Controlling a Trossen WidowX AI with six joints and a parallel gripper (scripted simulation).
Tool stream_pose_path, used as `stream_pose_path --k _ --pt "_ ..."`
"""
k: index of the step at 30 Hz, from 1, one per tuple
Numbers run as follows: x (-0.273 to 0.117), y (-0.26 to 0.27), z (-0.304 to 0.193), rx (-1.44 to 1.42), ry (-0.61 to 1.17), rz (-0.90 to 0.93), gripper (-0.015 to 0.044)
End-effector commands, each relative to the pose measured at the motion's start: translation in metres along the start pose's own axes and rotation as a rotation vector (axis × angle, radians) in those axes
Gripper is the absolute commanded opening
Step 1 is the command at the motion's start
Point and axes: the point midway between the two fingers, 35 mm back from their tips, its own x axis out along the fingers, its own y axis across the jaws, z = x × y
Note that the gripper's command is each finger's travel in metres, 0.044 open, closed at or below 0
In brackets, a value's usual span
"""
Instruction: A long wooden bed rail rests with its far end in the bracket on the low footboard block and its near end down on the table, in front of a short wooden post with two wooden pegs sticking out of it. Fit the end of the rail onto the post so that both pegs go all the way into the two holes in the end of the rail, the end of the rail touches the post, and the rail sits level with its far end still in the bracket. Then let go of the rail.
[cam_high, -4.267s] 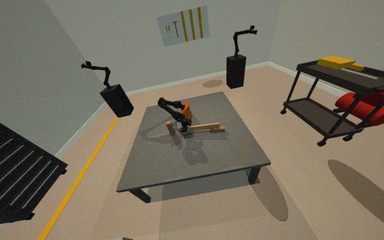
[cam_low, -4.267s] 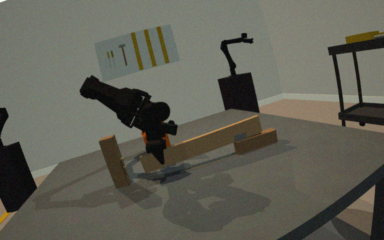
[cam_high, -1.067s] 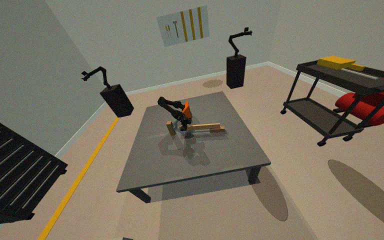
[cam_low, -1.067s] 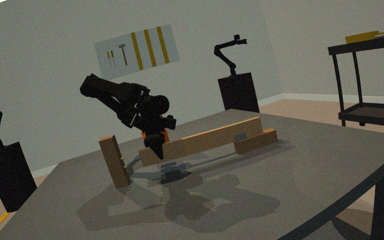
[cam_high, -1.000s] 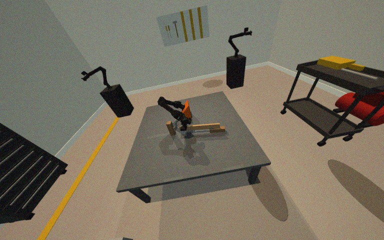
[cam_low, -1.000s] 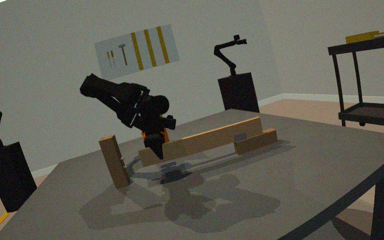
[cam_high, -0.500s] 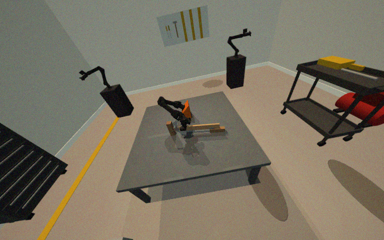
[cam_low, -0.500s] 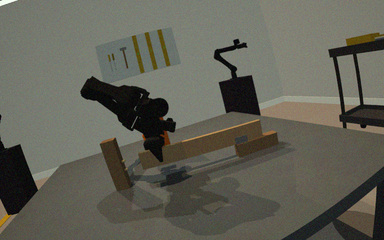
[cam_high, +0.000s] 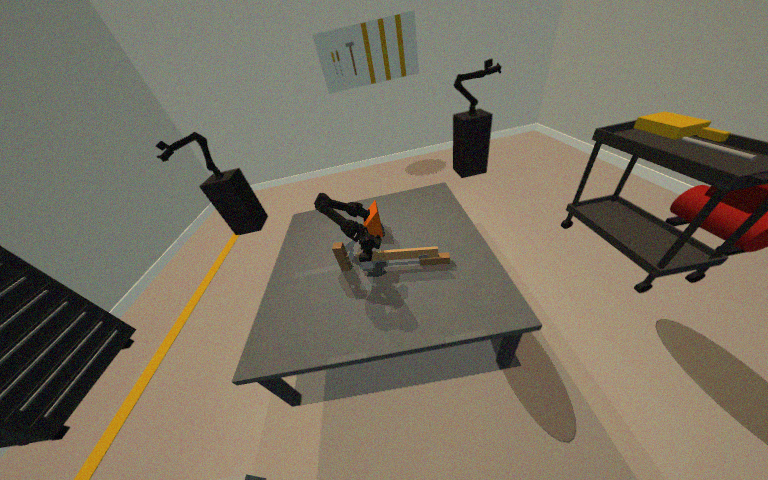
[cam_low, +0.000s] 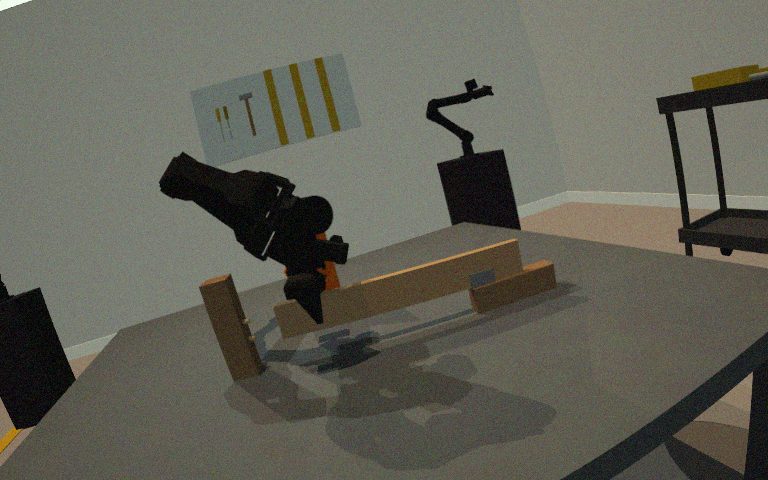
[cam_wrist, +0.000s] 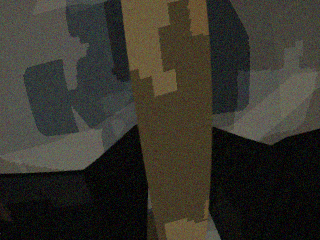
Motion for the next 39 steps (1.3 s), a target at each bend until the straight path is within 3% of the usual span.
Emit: stream_pose_path --k 1,39 --pt "0.0 0.0 -0.002 -0.003 -0.001 -0.001 0.0" --pt "0.0 0.0 -0.013 -0.003 -0.001 -0.001 0.0"
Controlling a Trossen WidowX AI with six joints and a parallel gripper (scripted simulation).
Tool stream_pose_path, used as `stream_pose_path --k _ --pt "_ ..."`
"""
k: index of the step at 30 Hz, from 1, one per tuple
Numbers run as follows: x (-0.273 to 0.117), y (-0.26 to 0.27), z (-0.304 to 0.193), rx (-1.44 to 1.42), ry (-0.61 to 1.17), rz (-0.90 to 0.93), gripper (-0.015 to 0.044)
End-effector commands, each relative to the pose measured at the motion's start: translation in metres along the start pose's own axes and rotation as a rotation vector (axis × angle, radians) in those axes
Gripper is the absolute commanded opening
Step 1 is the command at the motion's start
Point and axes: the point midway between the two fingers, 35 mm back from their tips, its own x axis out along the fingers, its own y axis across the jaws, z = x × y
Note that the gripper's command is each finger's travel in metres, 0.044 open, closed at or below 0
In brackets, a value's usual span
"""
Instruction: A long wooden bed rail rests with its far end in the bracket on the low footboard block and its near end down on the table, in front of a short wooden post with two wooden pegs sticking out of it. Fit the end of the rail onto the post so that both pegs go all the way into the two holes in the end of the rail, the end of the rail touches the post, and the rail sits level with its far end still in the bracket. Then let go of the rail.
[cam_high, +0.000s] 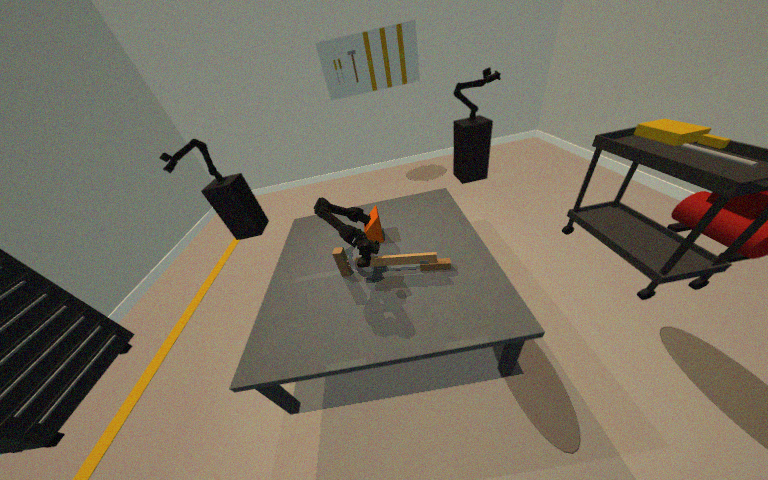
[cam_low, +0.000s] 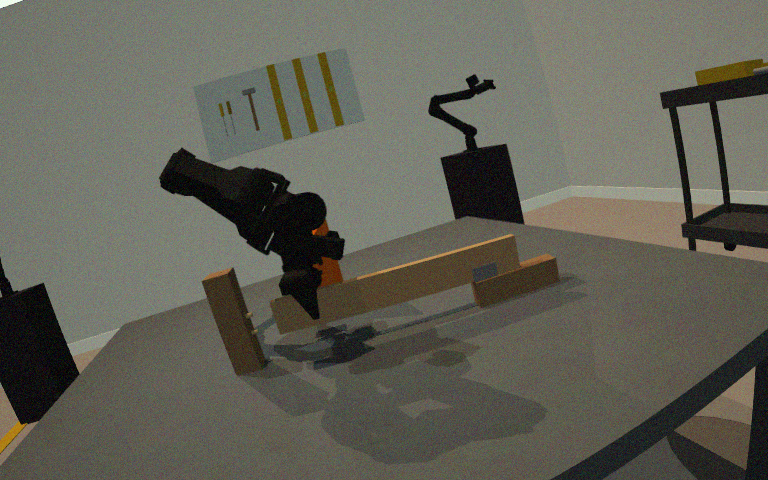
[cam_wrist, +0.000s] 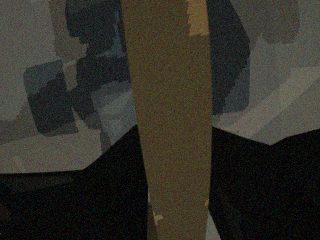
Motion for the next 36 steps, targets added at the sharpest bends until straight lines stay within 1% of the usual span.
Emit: stream_pose_path --k 1,36 --pt "-0.001 0.0 -0.002 -0.003 0.0 0.001 0.0" --pt "0.0 0.0 -0.013 -0.004 0.0 0.001 0.0"
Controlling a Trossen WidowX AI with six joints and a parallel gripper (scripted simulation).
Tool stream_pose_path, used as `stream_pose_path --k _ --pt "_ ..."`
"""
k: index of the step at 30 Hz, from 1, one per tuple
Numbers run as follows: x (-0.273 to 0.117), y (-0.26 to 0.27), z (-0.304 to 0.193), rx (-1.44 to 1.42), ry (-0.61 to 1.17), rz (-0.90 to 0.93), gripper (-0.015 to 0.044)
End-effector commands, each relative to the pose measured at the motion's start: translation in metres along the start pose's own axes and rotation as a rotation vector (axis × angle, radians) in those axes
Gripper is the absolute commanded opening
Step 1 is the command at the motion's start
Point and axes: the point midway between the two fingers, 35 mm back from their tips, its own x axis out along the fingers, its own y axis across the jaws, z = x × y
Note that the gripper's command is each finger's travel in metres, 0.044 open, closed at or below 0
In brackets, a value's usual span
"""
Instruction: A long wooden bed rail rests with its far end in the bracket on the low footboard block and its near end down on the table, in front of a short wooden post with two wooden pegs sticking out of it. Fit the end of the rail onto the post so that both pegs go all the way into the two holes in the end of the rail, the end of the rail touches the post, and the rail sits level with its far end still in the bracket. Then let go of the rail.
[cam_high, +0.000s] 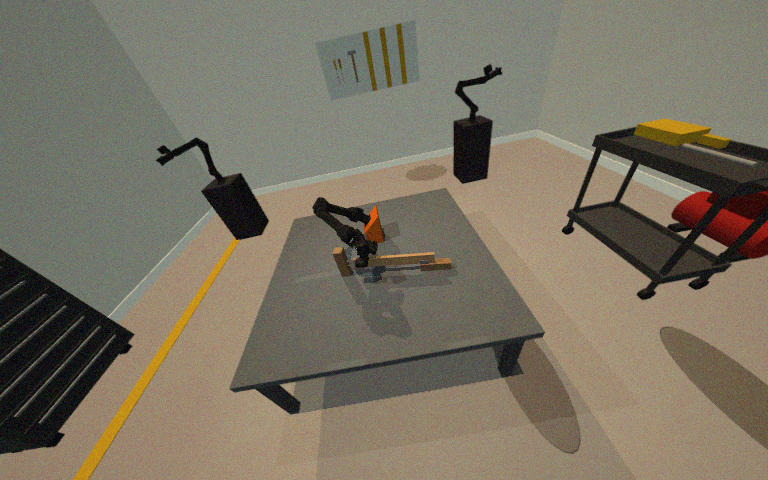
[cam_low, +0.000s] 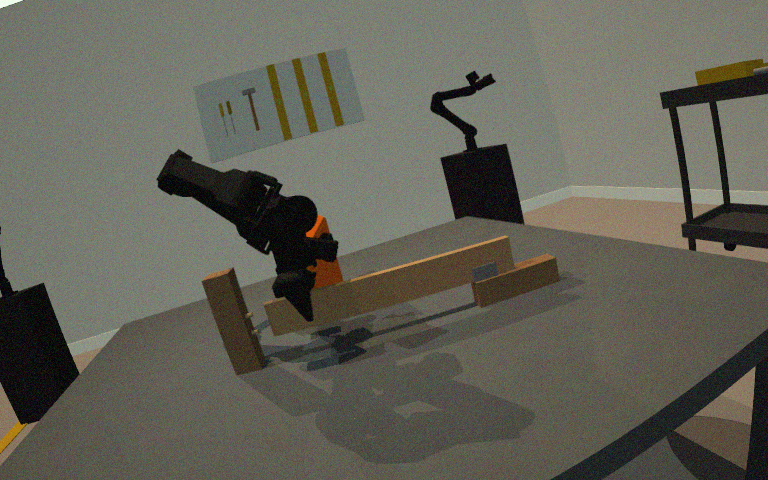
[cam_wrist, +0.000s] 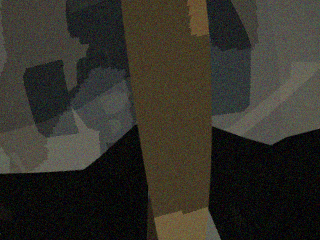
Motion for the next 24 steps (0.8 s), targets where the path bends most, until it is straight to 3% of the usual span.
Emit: stream_pose_path --k 1,24 --pt "-0.0005 0.0002 -0.0019 -0.003 0.002 -0.001 0.0" --pt "-0.0009 0.0001 -0.009 -0.003 0.002 -0.001 0.0"
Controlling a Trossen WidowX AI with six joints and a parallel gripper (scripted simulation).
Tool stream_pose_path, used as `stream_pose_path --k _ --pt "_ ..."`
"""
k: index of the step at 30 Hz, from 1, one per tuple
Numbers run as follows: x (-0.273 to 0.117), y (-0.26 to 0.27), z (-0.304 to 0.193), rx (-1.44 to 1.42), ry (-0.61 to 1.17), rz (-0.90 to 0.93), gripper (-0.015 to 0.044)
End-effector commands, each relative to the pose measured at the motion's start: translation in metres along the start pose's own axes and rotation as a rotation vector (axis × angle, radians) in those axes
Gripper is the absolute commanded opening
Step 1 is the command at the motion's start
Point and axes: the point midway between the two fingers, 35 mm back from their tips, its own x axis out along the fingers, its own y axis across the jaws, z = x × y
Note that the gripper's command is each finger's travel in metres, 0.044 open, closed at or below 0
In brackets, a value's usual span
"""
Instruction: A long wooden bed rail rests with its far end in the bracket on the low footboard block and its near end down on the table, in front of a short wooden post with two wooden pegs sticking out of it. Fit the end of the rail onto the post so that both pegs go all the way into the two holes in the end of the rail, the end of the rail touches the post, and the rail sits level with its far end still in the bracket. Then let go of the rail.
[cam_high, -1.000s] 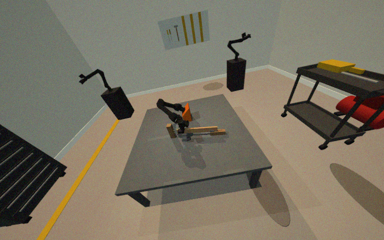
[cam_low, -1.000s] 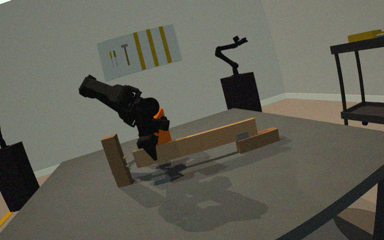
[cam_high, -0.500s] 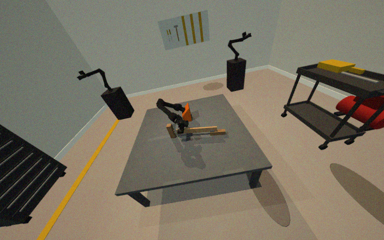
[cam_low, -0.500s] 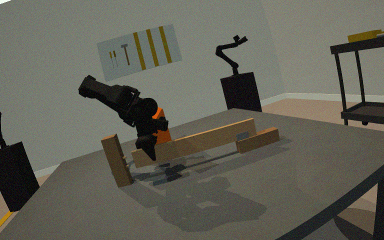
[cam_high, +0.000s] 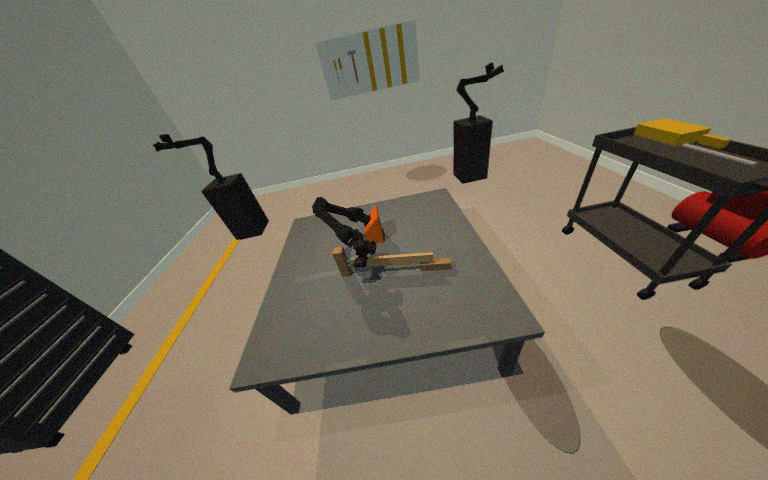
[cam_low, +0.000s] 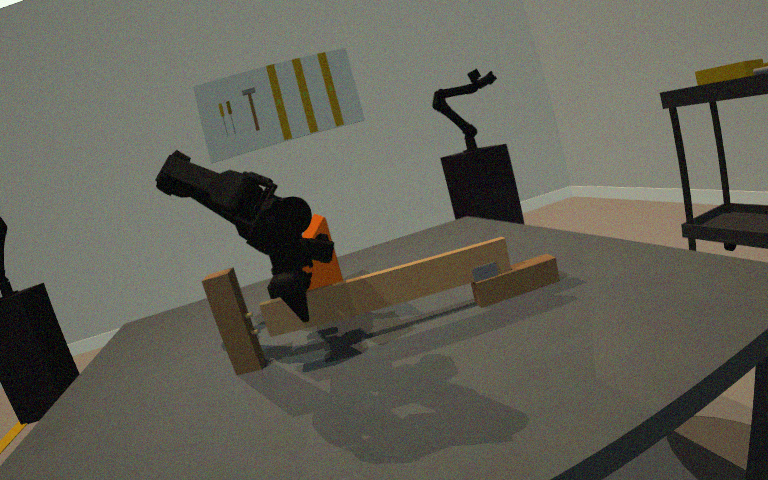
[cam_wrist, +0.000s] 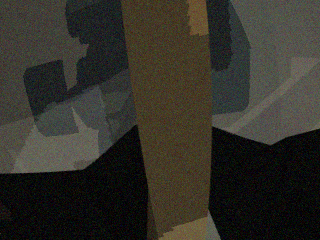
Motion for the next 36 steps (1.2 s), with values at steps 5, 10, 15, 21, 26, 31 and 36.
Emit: stream_pose_path --k 5,10,15,21,26,31,36 --pt "0.0 0.0 -0.003 -0.004 0.001 0.0 0.0" --pt "0.001 0.0 -0.005 -0.004 0.001 0.0 0.0" --pt "0.001 0.0 -0.006 -0.004 0.001 0.0 0.0" --pt "0.001 0.0 -0.008 -0.004 0.001 0.0 0.0" --pt "0.0 0.0 -0.01 -0.004 0.001 0.0 0.0" --pt "0.0 0.0 -0.011 -0.004 0.001 0.0 0.0" --pt "0.0 0.0 -0.013 -0.004 0.001 0.0 0.0"
